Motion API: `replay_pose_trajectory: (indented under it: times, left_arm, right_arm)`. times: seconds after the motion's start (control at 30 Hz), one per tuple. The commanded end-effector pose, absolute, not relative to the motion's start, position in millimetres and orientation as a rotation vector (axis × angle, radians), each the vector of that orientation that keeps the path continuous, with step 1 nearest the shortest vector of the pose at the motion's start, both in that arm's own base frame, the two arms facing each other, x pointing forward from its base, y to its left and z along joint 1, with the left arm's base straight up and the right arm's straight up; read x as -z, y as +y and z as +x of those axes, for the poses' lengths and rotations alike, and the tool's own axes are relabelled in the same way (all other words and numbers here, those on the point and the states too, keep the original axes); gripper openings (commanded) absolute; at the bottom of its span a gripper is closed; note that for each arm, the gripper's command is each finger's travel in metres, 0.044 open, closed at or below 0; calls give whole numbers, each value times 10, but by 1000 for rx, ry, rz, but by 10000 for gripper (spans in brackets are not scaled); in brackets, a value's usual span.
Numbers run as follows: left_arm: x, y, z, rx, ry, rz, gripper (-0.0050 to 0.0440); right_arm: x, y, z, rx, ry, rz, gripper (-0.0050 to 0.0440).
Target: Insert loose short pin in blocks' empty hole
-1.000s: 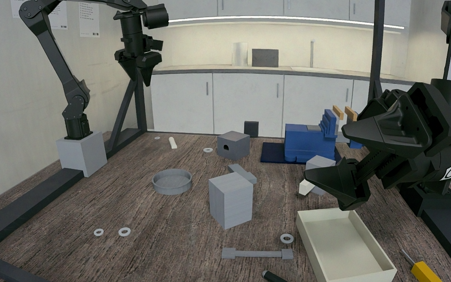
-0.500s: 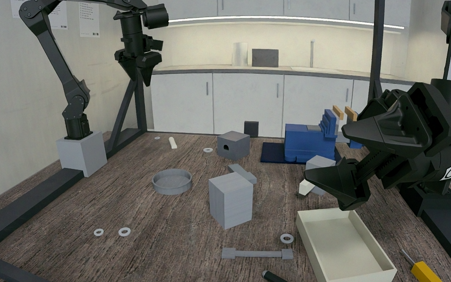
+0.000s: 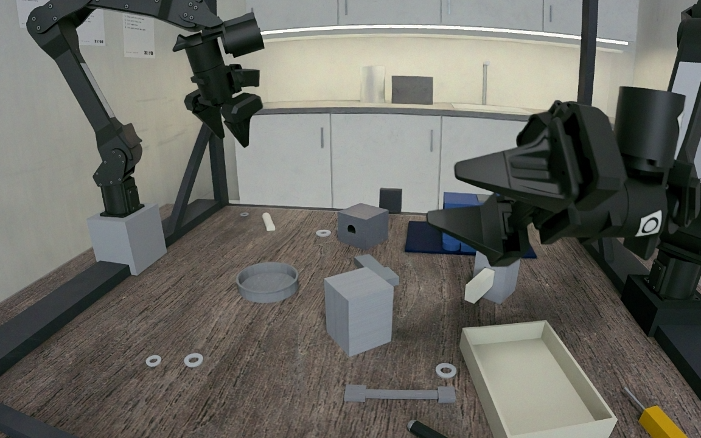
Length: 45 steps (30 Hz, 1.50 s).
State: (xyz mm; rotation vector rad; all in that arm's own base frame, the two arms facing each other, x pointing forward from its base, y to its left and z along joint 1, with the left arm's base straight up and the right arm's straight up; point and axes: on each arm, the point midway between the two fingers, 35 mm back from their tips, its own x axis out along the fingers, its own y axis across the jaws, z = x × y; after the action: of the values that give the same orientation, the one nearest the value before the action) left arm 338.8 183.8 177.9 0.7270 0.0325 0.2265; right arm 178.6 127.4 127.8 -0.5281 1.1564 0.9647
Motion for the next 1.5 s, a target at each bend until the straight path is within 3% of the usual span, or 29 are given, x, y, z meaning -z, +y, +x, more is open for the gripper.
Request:
replay_pose_trajectory:
  times: [0.0,0.63,1.07,1.47]
  left_arm:
    - [-1930,1740,3482,-215,29,686,400]
    - [-2140,518,3643,8,155,325,400]
    - [-2217,-299,3245,142,304,133,400]
    - [-2255,-674,2781,206,413,45,400]
  right_arm:
    - [-1249,1250,1887,-981,1087,-505,400]
    - [-727,1006,2529,-1019,772,-369,400]
    - [-385,853,2965,-1028,561,-274,400]
    - [-184,746,3324,-1031,399,-230,400]
